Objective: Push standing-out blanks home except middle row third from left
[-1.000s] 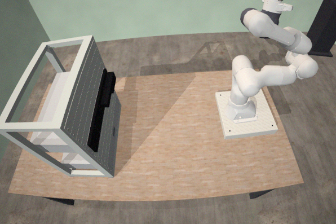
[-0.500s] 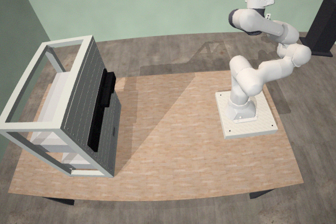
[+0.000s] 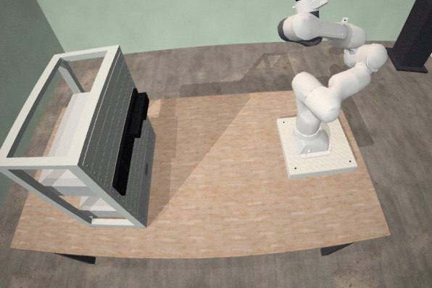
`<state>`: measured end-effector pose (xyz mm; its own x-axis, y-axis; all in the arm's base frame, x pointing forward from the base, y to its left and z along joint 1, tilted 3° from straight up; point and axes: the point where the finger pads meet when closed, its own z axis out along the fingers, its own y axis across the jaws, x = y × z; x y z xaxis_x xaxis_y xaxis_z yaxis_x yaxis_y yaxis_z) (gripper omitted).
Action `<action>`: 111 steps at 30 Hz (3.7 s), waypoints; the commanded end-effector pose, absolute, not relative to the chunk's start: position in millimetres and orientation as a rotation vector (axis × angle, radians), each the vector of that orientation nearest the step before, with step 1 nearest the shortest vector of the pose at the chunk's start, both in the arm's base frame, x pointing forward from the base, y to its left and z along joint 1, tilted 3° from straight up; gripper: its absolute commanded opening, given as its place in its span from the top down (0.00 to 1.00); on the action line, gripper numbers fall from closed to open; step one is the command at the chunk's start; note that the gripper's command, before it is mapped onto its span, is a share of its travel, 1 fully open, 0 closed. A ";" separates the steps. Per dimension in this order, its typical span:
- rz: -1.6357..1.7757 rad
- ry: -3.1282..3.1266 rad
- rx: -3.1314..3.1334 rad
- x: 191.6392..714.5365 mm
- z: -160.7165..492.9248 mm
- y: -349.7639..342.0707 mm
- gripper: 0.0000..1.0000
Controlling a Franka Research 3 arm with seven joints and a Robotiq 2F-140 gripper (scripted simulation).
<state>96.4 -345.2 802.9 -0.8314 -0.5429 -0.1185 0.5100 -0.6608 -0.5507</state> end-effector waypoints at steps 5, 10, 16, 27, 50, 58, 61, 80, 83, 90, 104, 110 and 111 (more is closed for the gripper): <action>-2.310 0.854 -0.156 162.9 770.8 -359.3 1.00; -2.228 0.902 -0.223 210.6 745.9 -362.0 1.00; -2.165 0.936 -0.278 247.8 725.3 -359.9 1.00; -1.995 1.009 -0.428 342.1 666.7 -337.0 1.00; -1.732 1.080 -0.673 466.0 566.0 -257.0 1.00; -1.634 1.093 -0.768 501.8 526.3 -216.1 1.00; -1.600 1.096 -0.801 512.8 512.0 -200.5 1.00; -1.429 1.099 -0.970 554.6 439.7 -115.5 1.00; -1.421 1.098 -0.979 556.1 435.9 -110.9 1.00; -1.363 1.094 -1.036 564.4 411.2 -80.2 1.00; -1.282 1.084 -1.119 571.6 375.5 -35.3 1.00; -1.248 1.078 -1.153 572.8 360.8 -16.7 1.00; -1.243 1.077 -1.158 572.9 358.6 -13.9 1.00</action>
